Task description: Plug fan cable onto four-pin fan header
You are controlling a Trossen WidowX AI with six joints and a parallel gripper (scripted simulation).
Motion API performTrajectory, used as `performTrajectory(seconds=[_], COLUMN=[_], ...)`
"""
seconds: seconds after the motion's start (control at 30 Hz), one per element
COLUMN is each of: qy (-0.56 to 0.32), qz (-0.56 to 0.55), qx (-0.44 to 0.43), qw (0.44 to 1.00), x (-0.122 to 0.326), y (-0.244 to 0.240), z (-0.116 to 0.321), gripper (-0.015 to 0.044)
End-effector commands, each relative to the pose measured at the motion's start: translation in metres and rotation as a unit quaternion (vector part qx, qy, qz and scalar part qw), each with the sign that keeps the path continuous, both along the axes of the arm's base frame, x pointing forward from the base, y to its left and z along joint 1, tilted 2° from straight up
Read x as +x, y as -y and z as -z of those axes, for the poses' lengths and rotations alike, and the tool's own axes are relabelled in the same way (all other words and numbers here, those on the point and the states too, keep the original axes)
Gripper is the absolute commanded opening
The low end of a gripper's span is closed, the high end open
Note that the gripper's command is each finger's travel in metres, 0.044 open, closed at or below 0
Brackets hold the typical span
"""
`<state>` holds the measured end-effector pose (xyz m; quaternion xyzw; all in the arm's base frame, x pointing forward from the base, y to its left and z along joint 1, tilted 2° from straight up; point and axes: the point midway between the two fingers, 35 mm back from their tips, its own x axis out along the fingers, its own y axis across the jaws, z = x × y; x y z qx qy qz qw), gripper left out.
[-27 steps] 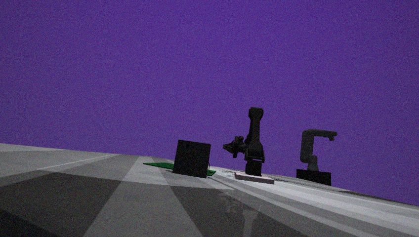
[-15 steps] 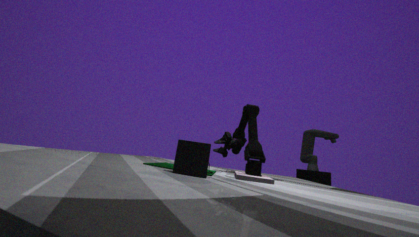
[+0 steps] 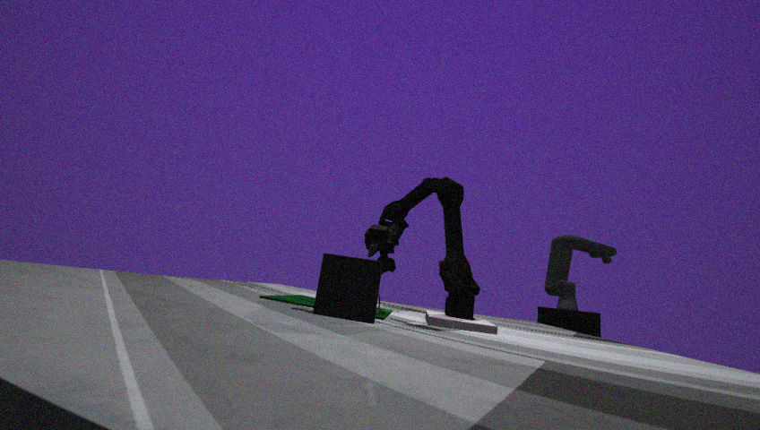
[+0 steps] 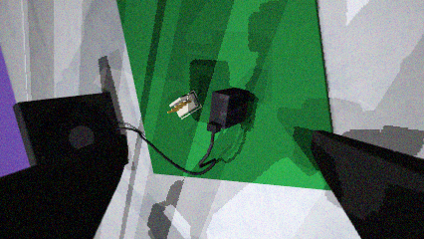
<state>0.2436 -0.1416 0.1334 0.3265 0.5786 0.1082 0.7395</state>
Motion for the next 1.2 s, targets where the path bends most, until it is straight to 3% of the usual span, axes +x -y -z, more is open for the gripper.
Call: performTrajectory(seconds=[0.0, 0.2, 0.63, 0.97, 1.17], qy=[-0.149, -0.169, -0.169, -0.169, -0.169], qz=[0.006, 0.049, 0.051, 0.051, 0.051], qx=[-0.153, -0.263, -0.266, -0.266, -0.266], qw=[0.977, 0.949, 0.948, 0.948, 0.948], x=[0.017, 0.028, 0.028, 0.03, 0.03], y=[-0.045, -0.07, -0.071, -0.073, -0.073], z=[-0.023, -0.047, -0.046, 0.05, 0.052], gripper=[0.044, 0.044, 0.044, 0.044, 0.044])
